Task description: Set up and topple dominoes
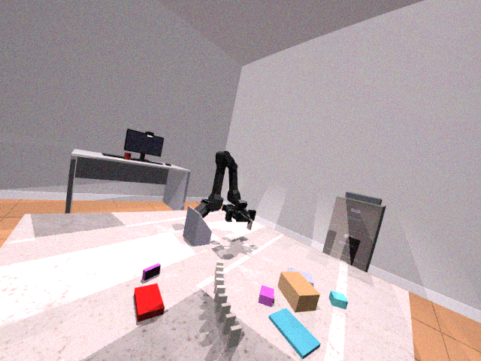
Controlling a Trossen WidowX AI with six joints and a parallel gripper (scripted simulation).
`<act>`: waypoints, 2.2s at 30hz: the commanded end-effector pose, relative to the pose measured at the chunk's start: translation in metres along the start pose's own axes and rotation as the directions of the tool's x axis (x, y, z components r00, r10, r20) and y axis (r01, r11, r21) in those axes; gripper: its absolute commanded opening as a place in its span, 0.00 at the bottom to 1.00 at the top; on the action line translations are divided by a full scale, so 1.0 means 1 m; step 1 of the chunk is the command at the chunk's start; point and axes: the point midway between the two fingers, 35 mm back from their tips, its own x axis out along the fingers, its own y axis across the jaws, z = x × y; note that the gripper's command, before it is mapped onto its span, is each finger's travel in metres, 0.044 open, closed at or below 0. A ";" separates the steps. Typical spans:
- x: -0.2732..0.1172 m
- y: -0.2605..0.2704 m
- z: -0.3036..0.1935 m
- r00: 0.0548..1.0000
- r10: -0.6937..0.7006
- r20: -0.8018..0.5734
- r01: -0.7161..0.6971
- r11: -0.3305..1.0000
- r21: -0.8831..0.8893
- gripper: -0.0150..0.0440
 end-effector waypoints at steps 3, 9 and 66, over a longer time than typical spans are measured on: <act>0.000 0.002 -0.008 1.000 0.000 0.002 0.000 1.000 -0.001 0.30; 0.001 0.005 -0.019 1.000 0.000 0.000 0.000 1.000 -0.004 0.30; 0.007 -0.003 -0.110 1.000 0.000 0.000 0.000 1.000 -0.007 0.30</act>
